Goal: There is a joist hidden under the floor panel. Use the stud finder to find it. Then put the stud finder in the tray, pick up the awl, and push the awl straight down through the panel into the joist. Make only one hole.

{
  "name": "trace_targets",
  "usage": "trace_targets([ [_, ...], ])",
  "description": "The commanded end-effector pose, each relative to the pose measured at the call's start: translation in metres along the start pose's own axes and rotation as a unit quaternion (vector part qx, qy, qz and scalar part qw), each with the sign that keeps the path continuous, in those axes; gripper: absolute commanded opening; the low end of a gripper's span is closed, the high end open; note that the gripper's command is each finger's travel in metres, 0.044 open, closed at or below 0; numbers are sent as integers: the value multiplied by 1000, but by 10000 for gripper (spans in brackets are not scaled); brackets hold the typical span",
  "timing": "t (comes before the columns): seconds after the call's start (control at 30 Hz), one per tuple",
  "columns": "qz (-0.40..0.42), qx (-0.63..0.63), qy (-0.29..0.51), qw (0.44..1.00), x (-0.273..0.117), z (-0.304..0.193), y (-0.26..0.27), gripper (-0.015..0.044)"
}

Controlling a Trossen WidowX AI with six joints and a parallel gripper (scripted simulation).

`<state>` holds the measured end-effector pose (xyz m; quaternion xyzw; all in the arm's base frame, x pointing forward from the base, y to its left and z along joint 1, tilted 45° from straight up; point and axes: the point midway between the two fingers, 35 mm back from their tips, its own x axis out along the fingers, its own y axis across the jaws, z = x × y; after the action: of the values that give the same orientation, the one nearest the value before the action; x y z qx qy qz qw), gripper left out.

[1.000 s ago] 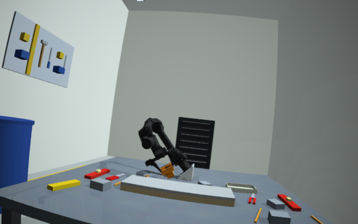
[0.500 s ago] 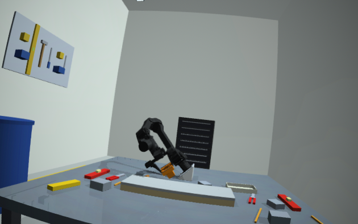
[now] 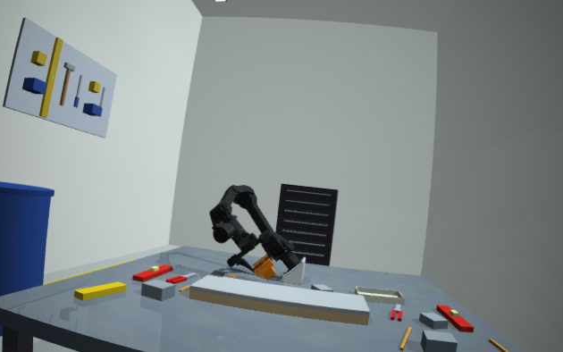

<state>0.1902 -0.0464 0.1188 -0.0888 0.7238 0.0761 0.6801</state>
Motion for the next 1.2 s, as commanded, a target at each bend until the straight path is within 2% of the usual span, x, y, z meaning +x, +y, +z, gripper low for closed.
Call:
trace_targets([
  [0.0,18,-1,-2,1000,-1,2,0,0],
  [0.33,48,3,-8,999,-2,2,-2,0],
  [1.17,33,9,-18,999,16,2,-29,0],
])
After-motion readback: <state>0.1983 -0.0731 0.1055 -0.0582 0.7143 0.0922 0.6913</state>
